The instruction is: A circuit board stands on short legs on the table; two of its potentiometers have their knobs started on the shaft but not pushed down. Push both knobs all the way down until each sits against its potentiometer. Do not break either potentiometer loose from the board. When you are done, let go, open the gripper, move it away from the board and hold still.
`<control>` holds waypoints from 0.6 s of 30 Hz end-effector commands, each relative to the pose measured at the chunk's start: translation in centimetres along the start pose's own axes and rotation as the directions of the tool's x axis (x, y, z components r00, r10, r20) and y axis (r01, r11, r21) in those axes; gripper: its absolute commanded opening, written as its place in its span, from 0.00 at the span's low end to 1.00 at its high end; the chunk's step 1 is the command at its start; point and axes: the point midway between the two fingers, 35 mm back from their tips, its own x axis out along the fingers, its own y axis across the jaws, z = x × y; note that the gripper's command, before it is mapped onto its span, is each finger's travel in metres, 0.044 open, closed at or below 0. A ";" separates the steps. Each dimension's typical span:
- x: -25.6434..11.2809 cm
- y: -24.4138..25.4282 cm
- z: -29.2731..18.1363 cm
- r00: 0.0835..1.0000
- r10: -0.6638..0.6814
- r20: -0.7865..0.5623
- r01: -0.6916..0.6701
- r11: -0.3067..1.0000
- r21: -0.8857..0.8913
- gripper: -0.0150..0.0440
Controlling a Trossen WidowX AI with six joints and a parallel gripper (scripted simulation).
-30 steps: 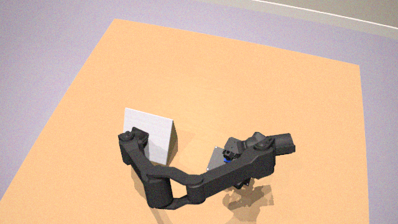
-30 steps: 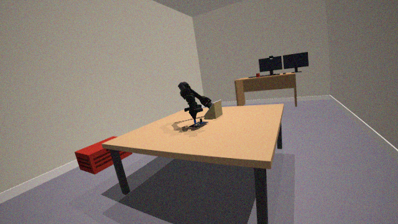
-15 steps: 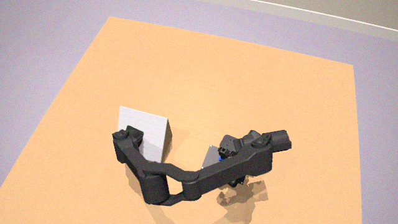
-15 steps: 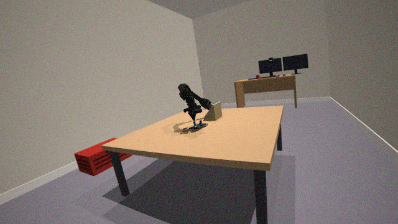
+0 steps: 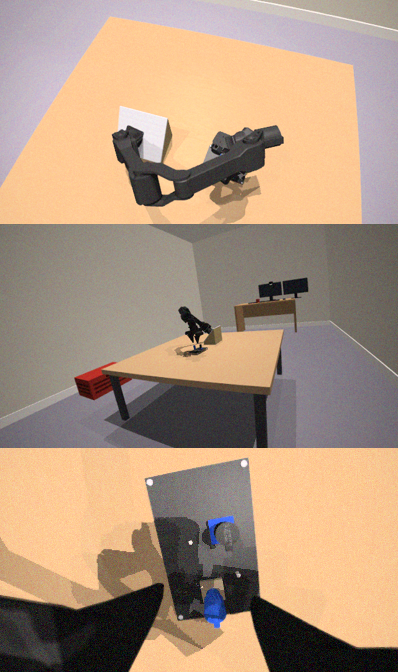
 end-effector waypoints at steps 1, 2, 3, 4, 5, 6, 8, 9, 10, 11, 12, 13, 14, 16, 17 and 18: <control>-1.5 0.8 3.9 1.000 -0.016 -0.005 0.016 1.000 -0.007 0.92; -1.7 1.2 5.0 1.000 -0.016 -0.004 0.016 1.000 -0.008 0.97; -1.8 1.6 6.2 1.000 -0.016 -0.004 0.016 1.000 -0.009 1.00; -2.0 2.1 7.4 1.000 -0.016 -0.003 0.016 1.000 -0.010 1.00; -2.0 2.6 8.6 1.000 -0.015 -0.003 0.015 1.000 -0.011 1.00; -2.1 3.1 9.7 1.000 -0.014 -0.003 0.014 1.000 -0.012 1.00; -1.9 4.3 12.0 1.000 -0.010 -0.003 0.010 1.000 -0.013 1.00; -1.8 4.9 13.1 1.000 -0.007 -0.004 0.007 1.000 -0.014 1.00; -1.7 5.5 14.0 1.000 -0.005 -0.004 0.005 1.000 -0.014 1.00; -1.6 5.8 14.5 1.000 -0.004 -0.005 0.004 1.000 -0.014 1.00; -1.5 5.9 14.7 1.000 -0.003 -0.005 0.003 1.000 -0.014 1.00; -1.5 5.9 14.7 1.000 -0.003 -0.005 0.003 1.000 -0.014 1.00; -1.5 5.9 14.7 1.000 -0.003 -0.005 0.003 1.000 -0.014 1.00; -1.5 5.9 14.7 1.000 -0.003 -0.005 0.003 1.000 -0.014 1.00; -1.5 5.9 14.7 1.000 -0.003 -0.005 0.003 1.000 -0.014 1.00; -1.5 5.9 14.7 1.000 -0.003 -0.005 0.003 1.000 -0.014 1.00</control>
